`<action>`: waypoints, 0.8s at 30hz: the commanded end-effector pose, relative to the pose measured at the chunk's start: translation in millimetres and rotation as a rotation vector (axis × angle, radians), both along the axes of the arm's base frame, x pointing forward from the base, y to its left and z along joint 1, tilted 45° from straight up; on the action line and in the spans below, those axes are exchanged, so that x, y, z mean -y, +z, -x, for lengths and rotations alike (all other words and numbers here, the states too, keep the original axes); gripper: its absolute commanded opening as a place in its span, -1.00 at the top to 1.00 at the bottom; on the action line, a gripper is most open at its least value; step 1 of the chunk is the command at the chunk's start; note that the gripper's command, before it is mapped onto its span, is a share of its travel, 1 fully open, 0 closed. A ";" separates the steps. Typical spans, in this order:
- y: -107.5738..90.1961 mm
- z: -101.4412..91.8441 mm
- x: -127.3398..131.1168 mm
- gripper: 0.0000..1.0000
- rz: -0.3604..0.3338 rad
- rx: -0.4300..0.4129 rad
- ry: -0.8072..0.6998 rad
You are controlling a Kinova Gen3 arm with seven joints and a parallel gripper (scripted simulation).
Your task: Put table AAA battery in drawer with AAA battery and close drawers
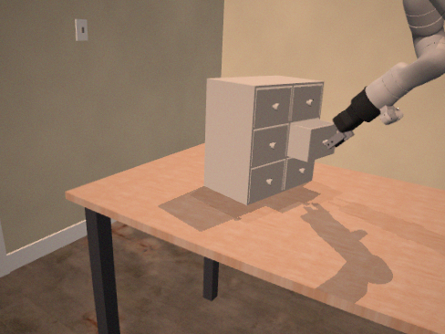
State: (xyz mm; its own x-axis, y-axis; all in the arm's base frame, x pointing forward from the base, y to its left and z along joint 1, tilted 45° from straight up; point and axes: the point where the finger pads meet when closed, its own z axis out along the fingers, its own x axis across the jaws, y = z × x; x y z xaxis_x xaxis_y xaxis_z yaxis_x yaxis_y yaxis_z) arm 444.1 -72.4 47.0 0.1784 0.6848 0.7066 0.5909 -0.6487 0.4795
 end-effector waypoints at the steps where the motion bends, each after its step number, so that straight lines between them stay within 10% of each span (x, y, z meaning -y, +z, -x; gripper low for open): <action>1: 0.8 -3.6 1.2 -0.34 0.003 0.004 0.001; 24: 0.6 -13.8 3.5 -0.34 0.003 0.004 0.001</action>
